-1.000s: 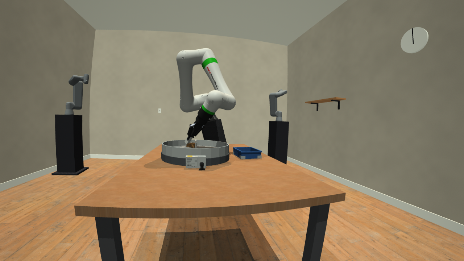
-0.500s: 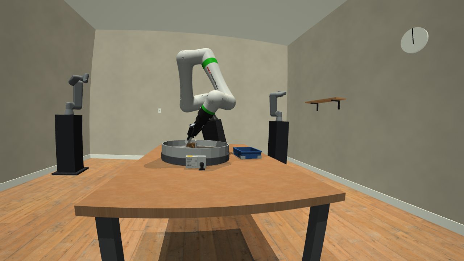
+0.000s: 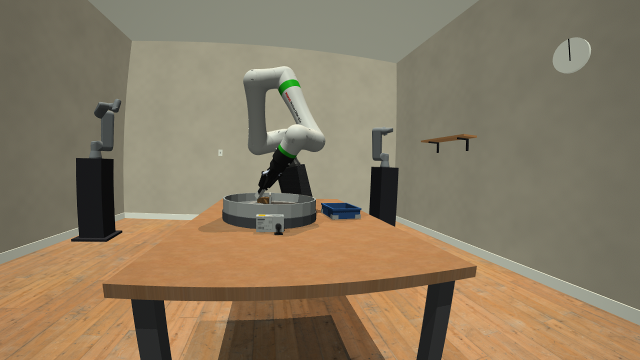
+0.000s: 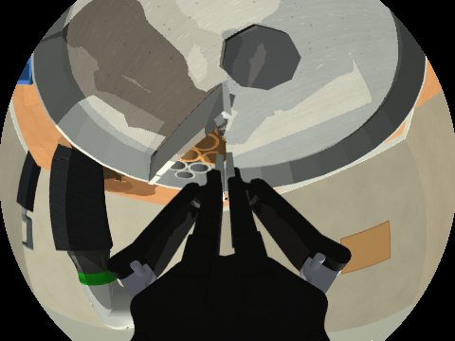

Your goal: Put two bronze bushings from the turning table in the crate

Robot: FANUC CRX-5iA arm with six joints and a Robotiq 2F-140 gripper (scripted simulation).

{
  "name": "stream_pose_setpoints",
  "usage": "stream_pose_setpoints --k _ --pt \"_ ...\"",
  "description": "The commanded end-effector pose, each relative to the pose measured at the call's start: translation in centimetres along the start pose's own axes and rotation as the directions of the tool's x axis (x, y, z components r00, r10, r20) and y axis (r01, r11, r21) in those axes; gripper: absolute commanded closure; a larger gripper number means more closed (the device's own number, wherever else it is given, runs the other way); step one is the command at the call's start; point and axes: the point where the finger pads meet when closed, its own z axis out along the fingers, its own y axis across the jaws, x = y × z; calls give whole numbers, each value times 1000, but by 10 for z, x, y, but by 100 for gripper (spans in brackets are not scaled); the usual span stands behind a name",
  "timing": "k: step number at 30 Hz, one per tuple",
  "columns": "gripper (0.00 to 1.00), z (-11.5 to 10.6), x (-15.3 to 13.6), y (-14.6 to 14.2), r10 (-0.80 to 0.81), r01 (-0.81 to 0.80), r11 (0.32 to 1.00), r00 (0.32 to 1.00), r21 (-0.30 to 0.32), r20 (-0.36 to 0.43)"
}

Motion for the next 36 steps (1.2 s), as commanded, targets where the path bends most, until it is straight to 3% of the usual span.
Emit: stream_pose_setpoints --k 1,14,23,36 --pt "100 0 0 -1 0 0 1000 1000 1 0" --pt "100 -23 -20 0 0 0 1000 1000 1 0" --pt "100 -52 -43 0 0 0 1000 1000 1 0" --pt "100 -56 -47 0 0 0 1000 1000 1 0"
